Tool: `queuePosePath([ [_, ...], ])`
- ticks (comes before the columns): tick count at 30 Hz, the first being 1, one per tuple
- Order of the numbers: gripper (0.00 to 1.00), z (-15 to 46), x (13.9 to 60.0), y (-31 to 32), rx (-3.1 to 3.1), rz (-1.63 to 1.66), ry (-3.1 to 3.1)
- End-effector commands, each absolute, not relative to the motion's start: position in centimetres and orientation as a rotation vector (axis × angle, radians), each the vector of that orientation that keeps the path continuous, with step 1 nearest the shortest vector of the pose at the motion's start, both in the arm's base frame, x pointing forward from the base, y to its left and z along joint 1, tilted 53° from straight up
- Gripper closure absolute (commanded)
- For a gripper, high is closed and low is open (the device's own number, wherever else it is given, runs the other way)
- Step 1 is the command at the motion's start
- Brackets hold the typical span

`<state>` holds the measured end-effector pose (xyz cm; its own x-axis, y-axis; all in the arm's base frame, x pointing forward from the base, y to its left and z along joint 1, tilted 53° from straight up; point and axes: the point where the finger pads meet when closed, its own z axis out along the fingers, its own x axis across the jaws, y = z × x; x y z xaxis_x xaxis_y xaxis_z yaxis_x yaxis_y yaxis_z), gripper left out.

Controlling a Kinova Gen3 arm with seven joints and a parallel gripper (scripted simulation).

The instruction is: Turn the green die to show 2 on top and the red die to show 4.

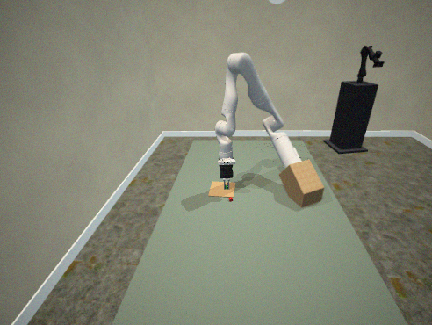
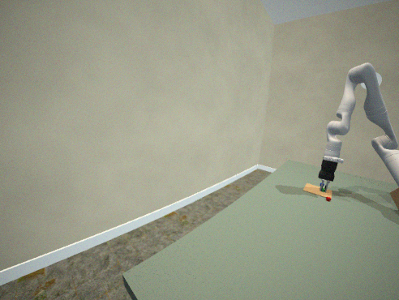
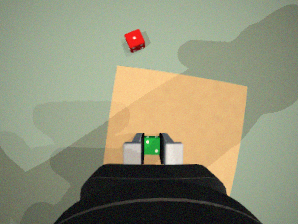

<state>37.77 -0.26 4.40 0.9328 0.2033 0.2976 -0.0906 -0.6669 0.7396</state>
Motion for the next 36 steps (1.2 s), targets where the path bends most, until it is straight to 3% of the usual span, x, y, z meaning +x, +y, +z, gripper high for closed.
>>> queuePosePath([
  [1,0.66,4.41,37.78,-0.20,2.257,0.456,0.080],
  [9,0.66,4.41,37.78,-0.20,2.257,0.456,0.080],
  [10,0.60,4.41,37.78,-0.20,2.257,0.456,0.080],
  [15,0.54,4.41,37.78,-0.20,2.257,0.456,0.080],
  [16,0.48,4.41,37.78,-0.20,2.257,0.456,0.080],
  [21,0.42,4.41,37.78,-0.20,2.257,0.456,0.080],
  [22,0.36,4.41,37.78,-0.20,2.257,0.456,0.080],
  [36,0.36,4.48,37.74,-0.11,2.257,0.456,0.080],
])
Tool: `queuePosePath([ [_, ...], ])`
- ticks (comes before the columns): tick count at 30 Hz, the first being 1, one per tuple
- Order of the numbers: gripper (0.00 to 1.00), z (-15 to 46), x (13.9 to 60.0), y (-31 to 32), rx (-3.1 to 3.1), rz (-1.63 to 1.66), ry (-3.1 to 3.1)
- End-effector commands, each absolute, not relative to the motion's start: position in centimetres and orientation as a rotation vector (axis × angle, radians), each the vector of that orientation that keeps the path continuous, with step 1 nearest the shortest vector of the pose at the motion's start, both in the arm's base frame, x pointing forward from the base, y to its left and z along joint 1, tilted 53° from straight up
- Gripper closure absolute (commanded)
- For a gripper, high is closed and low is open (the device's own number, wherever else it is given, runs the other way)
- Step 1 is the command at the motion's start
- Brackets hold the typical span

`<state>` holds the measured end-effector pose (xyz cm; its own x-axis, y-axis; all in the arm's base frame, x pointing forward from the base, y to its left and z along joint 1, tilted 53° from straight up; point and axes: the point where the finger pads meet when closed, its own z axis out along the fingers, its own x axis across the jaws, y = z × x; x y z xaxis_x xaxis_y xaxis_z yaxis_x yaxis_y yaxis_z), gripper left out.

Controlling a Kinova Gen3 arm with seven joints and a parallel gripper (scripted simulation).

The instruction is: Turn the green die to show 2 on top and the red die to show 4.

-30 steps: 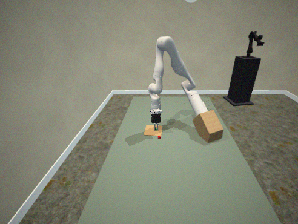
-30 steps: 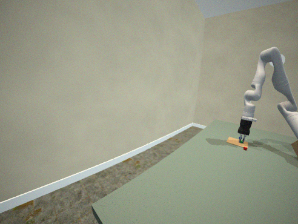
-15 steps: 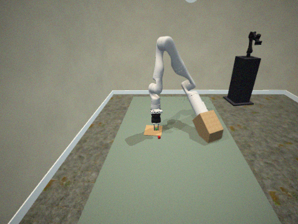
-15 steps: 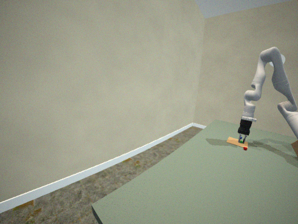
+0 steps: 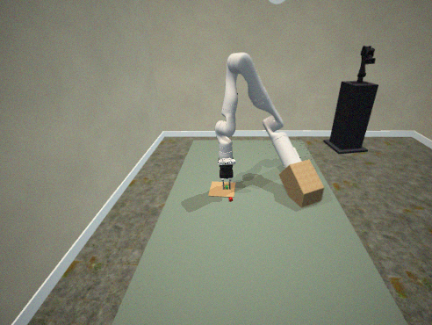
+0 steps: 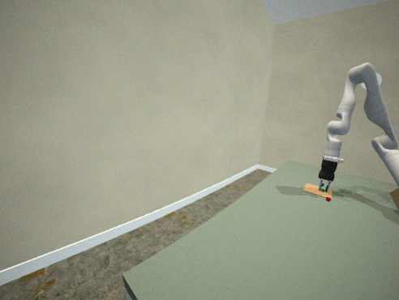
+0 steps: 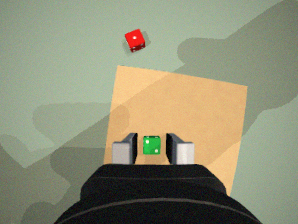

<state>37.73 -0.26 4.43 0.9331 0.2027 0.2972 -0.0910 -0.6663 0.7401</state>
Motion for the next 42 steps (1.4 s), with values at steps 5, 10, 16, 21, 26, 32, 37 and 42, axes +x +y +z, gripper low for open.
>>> queuePosePath([
  [5,0.36,4.9,37.5,0.4,2.257,0.456,0.080],
  [10,0.36,5.7,37.0,1.4,2.257,0.456,0.080],
  [16,0.36,7.4,36.0,3.4,2.257,0.456,0.080],
  [21,0.36,8.8,35.2,5.0,2.257,0.456,0.080],
  [26,0.36,9.4,34.9,5.7,2.257,0.456,0.080],
  [32,0.36,9.8,34.6,6.2,2.257,0.456,0.080],
  [37,0.00,9.8,34.6,6.2,2.257,0.456,0.080],
  [42,0.00,9.8,34.6,6.2,2.257,0.456,0.080],
])
